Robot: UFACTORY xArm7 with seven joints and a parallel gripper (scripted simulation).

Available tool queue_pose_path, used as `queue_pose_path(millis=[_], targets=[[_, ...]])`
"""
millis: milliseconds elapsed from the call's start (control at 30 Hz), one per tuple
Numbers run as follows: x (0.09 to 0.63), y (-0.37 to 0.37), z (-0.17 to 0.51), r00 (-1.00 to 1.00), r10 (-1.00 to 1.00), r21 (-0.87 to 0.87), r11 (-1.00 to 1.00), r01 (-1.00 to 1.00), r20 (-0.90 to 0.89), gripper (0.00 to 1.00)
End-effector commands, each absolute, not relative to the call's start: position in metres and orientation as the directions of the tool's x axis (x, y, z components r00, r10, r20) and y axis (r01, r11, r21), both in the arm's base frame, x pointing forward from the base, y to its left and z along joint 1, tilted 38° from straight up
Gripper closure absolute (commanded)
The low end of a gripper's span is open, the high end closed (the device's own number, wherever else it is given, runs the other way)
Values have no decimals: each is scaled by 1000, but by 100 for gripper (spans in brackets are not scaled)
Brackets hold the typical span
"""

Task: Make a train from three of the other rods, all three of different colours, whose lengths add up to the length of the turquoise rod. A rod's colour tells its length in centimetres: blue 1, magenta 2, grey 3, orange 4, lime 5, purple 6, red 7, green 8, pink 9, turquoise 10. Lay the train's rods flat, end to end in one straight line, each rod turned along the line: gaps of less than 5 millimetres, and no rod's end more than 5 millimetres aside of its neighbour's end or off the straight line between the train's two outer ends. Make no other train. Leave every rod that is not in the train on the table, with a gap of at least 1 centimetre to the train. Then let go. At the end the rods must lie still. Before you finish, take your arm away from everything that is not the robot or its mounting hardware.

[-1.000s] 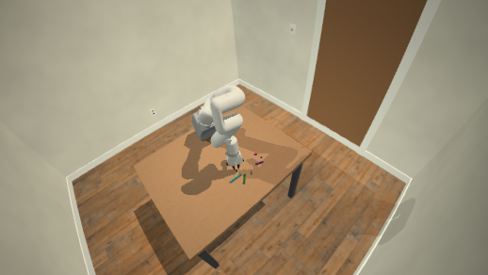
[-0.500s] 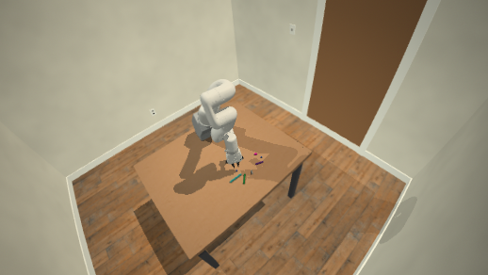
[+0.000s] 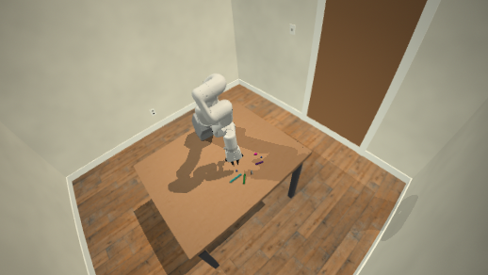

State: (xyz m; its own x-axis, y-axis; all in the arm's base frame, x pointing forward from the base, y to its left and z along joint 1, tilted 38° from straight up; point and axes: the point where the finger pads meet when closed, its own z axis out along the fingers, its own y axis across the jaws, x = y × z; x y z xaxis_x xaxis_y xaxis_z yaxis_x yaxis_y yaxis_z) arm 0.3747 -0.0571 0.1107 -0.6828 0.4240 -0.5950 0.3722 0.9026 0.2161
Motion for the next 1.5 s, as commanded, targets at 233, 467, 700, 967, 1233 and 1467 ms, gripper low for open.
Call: queue_pose_path(millis=[233,467,700,967,1233,1467], targets=[[371,-56,116,-690,424,196,901,387,-587,76],[371,-56,116,-690,424,196,901,387,-587,0],[371,-56,116,-690,424,196,901,387,-587,0],[372,-56,116,-689,425,195,901,388,-587,0],[418,-33,131,-673,462,200,879,432,-577,0],[456,12,141,-659,489,239,867,437,-572,0]])
